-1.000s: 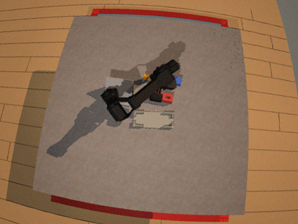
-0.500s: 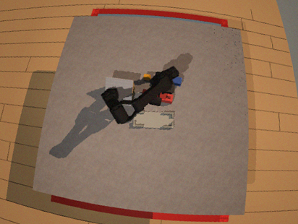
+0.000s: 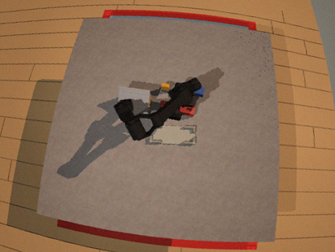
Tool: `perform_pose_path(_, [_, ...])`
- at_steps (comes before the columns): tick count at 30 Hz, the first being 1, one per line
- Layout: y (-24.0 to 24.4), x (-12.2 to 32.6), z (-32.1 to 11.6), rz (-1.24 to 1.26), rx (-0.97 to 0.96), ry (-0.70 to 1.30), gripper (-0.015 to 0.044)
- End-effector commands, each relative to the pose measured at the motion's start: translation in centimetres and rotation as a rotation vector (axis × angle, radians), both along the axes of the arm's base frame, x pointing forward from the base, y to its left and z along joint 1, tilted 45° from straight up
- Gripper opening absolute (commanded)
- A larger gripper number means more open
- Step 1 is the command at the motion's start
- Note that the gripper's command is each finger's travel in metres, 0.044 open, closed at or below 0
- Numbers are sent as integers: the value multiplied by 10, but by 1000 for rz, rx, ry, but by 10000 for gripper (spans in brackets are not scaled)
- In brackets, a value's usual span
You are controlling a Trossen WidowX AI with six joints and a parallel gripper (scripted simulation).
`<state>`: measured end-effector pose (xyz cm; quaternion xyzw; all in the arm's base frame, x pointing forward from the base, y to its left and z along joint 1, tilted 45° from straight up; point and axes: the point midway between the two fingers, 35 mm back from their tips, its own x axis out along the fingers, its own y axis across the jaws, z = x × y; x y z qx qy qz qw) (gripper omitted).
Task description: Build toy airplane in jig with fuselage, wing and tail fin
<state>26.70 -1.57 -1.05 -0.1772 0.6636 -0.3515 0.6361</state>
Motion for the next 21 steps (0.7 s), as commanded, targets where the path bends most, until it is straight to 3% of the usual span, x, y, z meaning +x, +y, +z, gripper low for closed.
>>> perform_pose_path(1, [-7,-2,-6,0,-5,7,440])
perform_pose_path(16, [-22,-6,-20,0,-7,8,440])
perform_pose_path(21, [-22,-6,-20,0,-7,8,309])
